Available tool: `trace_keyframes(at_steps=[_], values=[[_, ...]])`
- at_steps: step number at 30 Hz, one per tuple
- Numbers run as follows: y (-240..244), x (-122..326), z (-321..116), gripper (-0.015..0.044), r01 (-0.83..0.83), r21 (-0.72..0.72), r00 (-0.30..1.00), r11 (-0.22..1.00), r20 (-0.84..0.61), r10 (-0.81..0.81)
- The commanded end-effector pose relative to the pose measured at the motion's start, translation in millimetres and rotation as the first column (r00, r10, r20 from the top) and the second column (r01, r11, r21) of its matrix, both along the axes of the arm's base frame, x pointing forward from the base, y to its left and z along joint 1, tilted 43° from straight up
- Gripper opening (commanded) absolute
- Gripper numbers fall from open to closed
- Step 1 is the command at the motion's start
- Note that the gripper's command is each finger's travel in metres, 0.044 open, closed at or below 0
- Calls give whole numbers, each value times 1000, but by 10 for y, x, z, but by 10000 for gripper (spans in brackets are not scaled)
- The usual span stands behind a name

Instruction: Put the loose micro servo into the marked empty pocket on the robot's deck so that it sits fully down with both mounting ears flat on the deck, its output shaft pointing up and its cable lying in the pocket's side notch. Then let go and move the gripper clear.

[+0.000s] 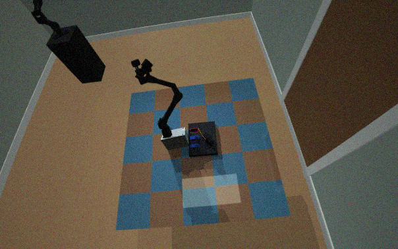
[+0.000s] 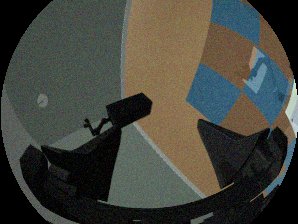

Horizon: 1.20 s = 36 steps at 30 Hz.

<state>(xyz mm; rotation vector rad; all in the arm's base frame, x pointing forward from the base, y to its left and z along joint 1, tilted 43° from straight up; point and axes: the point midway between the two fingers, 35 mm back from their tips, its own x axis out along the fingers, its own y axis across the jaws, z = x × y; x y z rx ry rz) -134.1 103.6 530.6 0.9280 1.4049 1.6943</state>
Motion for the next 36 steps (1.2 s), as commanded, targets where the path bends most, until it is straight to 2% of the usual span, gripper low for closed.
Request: trace_keyframes(at_steps=[1, 2, 10, 19, 28, 36], values=[[-3, -3, 0, 426, -3, 2, 1000, 1000, 1, 3], [-15, -20, 2, 440, -9, 6, 1000, 1000, 1, 9], [-181, -229, 15, 440, -98, 59, 995, 993, 31, 96], [-575, -570, -15, 440, -281, 143, 958, 949, 93, 270], [-1042, -836, -63, 440, -457, 225, 888, 861, 177, 425], [-1617, -1047, -150, 440, -625, 301, 780, 721, 291, 554]])
